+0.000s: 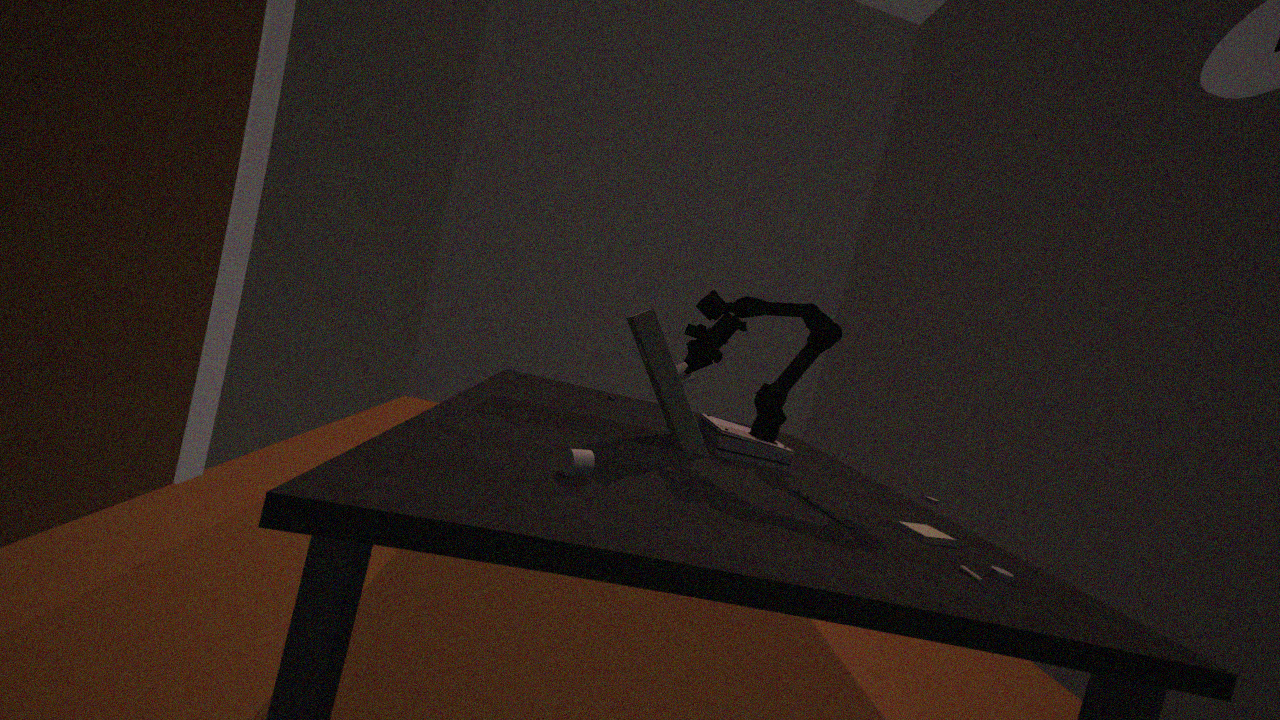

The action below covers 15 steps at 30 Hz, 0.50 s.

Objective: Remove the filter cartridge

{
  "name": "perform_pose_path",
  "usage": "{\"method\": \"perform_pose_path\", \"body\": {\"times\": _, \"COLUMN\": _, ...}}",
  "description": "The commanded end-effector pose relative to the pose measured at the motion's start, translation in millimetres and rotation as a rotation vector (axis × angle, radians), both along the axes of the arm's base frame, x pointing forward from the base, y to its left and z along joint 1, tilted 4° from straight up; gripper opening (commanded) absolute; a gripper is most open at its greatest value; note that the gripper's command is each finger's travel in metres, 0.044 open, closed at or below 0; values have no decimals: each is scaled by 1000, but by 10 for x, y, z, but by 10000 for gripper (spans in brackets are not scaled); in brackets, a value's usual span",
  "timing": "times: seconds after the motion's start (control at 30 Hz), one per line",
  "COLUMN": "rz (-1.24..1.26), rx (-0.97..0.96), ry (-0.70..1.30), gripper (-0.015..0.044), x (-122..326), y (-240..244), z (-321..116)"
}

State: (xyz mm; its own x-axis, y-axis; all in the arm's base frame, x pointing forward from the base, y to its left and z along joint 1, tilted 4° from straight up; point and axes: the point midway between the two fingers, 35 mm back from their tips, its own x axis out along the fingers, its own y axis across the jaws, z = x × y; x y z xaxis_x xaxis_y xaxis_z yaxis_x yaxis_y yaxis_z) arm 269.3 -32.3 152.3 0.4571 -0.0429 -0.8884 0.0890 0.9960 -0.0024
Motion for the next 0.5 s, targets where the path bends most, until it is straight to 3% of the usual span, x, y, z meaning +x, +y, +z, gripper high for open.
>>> {"method": "perform_pose_path", "body": {"times": 0.0, "rz": 0, "rx": 0, "ry": -1, "gripper": 291, "x": 0, "y": 0, "z": 7}}
{"method": "perform_pose_path", "body": {"times": 0.43, "rz": 0, "rx": 0, "ry": -1, "gripper": 205, "x": 0, "y": 0, "z": 7}}
{"method": "perform_pose_path", "body": {"times": 0.47, "rz": 0, "rx": 0, "ry": -1, "gripper": 178, "x": 0, "y": 0, "z": 7}}
